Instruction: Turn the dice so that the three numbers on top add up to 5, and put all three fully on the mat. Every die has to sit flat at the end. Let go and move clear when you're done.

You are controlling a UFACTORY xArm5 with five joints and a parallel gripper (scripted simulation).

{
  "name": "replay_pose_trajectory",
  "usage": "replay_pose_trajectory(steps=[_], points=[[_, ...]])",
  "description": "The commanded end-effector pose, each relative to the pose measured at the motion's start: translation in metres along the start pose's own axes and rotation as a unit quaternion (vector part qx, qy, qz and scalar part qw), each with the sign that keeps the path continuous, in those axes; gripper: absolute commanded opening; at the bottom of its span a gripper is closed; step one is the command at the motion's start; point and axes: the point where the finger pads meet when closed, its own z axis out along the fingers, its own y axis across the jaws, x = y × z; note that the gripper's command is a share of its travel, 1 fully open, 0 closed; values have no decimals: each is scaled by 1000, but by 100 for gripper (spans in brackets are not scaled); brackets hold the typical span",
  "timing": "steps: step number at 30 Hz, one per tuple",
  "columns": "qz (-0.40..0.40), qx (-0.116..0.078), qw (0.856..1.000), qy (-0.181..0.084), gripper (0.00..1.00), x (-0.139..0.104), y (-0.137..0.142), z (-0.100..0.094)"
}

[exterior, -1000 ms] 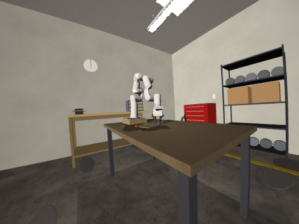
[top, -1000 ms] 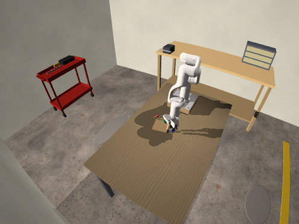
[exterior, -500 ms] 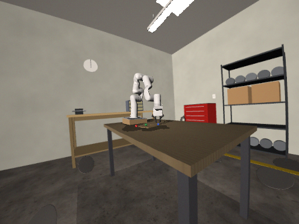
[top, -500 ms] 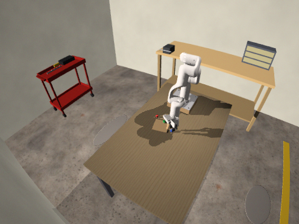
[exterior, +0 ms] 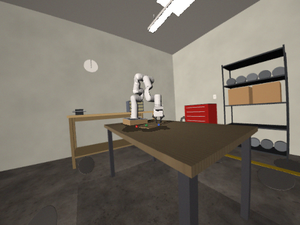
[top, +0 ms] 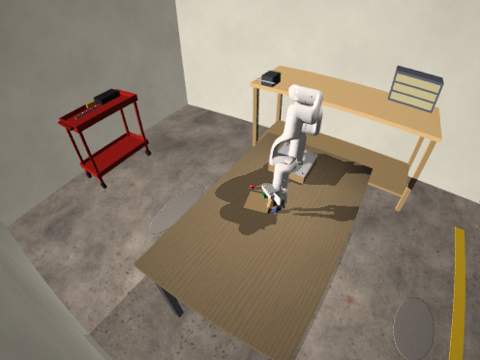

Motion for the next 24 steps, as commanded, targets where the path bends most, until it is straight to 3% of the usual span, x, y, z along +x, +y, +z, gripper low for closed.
replay_pose_trajectory(steps=[1, 24], points=[[0, 1, 1000, 1, 36, 1, -1, -1], [0, 1, 1000, 1, 36, 1, -1, 16]])
